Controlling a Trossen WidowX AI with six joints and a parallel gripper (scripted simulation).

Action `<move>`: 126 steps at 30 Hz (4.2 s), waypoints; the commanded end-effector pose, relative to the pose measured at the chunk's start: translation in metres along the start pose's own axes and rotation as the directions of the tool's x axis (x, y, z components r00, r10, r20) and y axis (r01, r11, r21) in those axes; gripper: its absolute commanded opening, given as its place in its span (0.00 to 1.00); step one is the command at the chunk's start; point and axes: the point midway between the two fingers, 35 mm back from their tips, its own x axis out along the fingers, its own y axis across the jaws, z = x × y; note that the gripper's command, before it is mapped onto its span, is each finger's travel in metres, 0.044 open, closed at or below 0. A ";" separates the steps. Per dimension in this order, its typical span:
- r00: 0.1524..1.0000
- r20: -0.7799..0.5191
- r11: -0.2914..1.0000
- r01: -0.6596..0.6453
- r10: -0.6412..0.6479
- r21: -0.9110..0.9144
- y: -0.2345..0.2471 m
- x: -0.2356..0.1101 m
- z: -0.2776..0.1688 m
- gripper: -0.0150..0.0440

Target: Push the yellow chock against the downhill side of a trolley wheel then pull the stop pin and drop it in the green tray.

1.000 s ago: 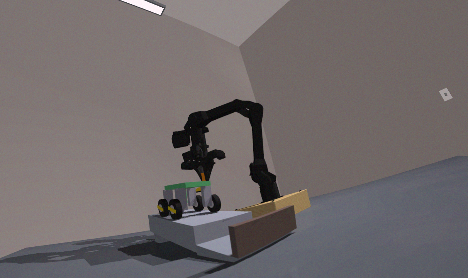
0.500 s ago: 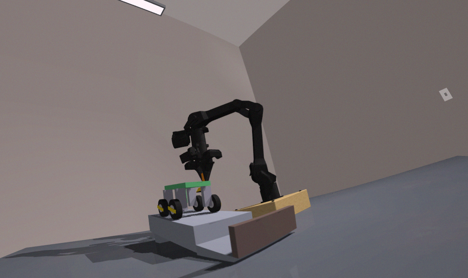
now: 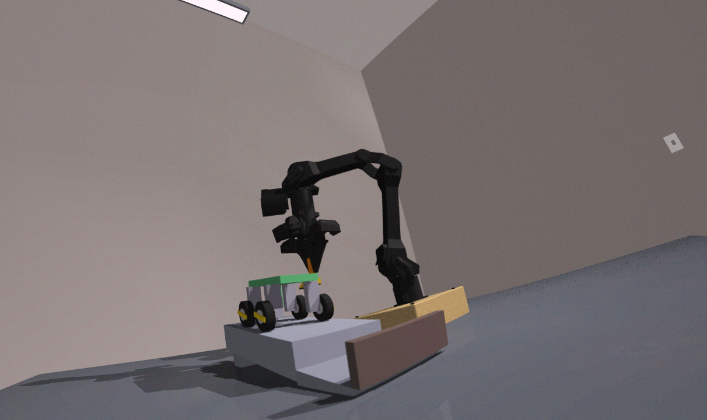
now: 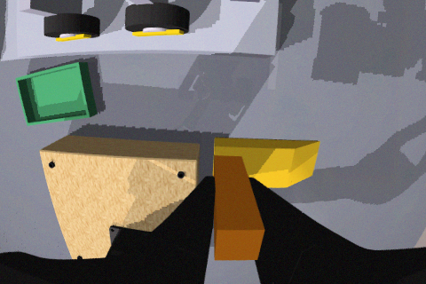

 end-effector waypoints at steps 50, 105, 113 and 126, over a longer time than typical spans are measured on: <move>1.000 -0.004 1.000 -0.016 0.016 0.003 0.172 0.012 0.040 0.25; 0.996 -0.001 0.996 0.086 -0.086 0.004 0.246 0.047 0.085 0.25; 0.996 -0.001 0.996 0.086 -0.086 0.004 0.245 0.063 0.086 0.25; 0.996 -0.001 0.996 0.087 -0.087 0.004 0.241 0.087 0.085 0.25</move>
